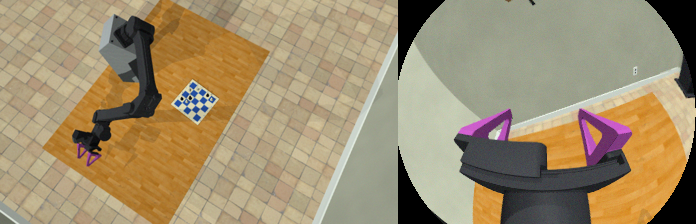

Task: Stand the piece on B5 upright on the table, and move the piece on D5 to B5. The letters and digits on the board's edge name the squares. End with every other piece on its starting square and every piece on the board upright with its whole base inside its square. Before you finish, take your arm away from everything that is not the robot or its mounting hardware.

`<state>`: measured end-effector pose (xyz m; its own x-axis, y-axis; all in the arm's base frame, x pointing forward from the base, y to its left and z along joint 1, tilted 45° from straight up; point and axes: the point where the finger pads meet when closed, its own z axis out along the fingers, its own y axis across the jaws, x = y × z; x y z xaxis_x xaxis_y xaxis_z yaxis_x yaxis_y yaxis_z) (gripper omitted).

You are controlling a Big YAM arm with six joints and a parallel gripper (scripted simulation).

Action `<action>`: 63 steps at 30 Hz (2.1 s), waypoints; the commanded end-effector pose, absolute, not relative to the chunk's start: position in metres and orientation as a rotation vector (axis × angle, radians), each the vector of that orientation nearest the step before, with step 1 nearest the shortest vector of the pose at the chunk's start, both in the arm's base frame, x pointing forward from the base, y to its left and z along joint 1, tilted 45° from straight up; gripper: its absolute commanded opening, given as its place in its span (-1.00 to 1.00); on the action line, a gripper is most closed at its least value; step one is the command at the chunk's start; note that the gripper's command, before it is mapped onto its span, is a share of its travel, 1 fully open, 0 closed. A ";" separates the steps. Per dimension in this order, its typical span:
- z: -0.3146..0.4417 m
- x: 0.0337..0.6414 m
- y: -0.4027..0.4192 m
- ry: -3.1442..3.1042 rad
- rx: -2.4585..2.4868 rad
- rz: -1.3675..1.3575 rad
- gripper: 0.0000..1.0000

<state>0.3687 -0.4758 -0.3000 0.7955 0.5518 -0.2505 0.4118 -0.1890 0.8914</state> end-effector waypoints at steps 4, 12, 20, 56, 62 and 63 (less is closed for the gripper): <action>-0.297 0.367 -0.480 0.733 1.813 0.146 1.00; -0.297 0.367 -0.480 0.733 1.813 0.146 1.00; -0.285 0.378 -0.481 0.758 1.794 0.146 1.00; -0.016 0.473 -0.039 2.315 0.241 0.338 1.00; 0.010 0.410 0.041 2.367 -0.249 0.414 1.00; 0.012 0.402 0.048 2.366 -0.316 0.420 1.00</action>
<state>0.4225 0.0377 0.0125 -0.7454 0.0900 -0.6605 -0.1751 0.9296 0.3243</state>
